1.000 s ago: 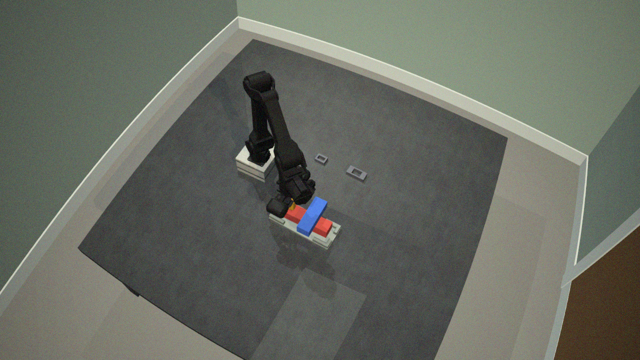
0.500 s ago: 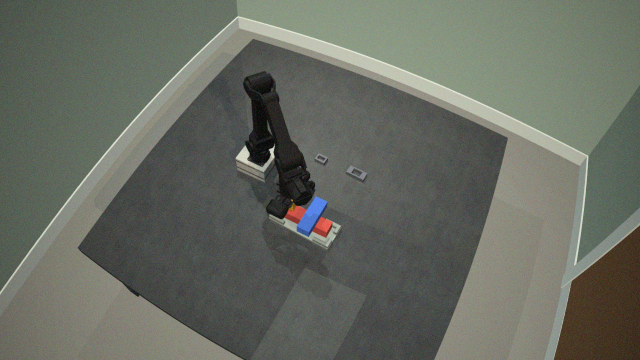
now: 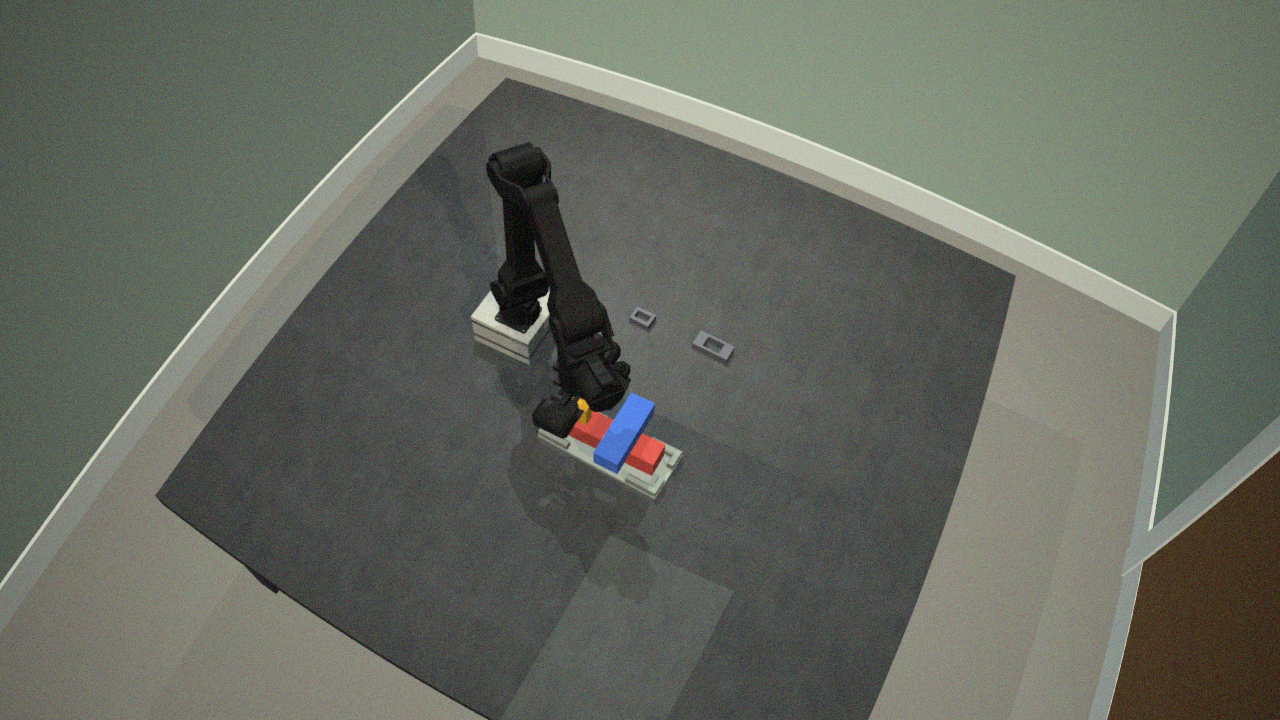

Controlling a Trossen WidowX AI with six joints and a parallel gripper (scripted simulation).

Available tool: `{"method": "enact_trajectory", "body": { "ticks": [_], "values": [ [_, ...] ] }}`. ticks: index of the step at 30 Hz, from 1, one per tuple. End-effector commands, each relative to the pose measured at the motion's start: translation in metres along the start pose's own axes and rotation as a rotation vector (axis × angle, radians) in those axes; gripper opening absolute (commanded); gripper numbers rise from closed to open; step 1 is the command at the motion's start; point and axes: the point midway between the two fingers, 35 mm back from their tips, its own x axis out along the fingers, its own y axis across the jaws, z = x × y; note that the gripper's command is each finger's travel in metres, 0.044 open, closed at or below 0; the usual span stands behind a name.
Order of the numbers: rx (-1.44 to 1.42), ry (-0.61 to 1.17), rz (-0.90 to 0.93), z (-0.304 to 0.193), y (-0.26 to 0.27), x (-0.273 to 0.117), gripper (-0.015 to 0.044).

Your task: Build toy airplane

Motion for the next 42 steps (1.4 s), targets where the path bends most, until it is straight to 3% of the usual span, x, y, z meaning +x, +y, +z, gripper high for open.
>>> {"method": "enact_trajectory", "body": {
  "ticks": [1, 7, 13, 15, 42],
  "values": [
    [0.0, -0.001, -0.001, 0.0, 0.0, 0.0, 0.026],
    [0.0, -0.001, -0.001, 0.001, 0.0, -0.003, 0.026],
    [0.004, -0.001, 0.001, 0.001, -0.002, -0.081, 0.026],
    [0.004, -0.001, 0.002, 0.0, 0.0, -0.091, 0.026],
    [0.004, -0.001, 0.002, 0.002, -0.004, -0.091, 0.026]
  ]
}}
